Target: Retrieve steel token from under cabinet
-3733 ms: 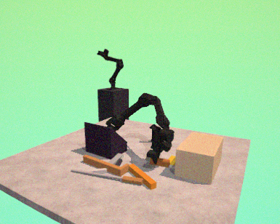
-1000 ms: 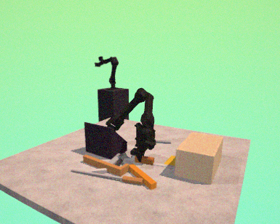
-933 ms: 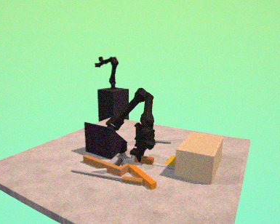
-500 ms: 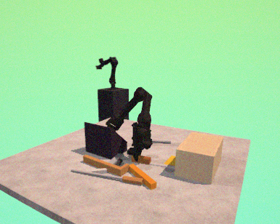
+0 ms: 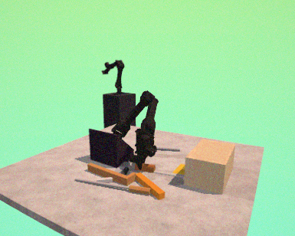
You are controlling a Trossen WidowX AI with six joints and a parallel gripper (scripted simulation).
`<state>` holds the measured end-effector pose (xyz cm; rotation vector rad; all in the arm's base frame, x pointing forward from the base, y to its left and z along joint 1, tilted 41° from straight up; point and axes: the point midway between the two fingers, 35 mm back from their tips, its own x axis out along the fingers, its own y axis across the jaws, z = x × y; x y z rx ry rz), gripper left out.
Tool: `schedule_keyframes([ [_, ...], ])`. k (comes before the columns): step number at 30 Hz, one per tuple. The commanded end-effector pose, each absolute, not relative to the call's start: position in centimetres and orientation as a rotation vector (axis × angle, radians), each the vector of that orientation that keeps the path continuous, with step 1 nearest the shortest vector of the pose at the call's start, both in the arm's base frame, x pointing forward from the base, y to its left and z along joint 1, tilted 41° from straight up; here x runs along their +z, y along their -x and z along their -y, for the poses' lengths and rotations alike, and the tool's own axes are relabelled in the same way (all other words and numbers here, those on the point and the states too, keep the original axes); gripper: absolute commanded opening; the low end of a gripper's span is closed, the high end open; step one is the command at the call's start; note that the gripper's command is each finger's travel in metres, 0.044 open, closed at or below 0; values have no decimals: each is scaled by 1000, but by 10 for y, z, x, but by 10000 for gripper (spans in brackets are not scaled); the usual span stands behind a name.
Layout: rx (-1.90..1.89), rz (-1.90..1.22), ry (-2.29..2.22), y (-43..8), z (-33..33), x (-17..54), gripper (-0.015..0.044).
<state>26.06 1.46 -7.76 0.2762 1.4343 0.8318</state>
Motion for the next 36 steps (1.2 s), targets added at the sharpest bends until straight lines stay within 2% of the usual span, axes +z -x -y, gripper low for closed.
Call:
schedule_keyframes([
  [1, 834, -1437, -276, -252, -13, -79, 0],
  [13, 833, -1438, -276, -236, -6, -84, 0],
  [33, 832, -1438, -276, -239, 4, -87, 0],
  [36, 835, -1438, -272, -239, 2, -86, 79],
])
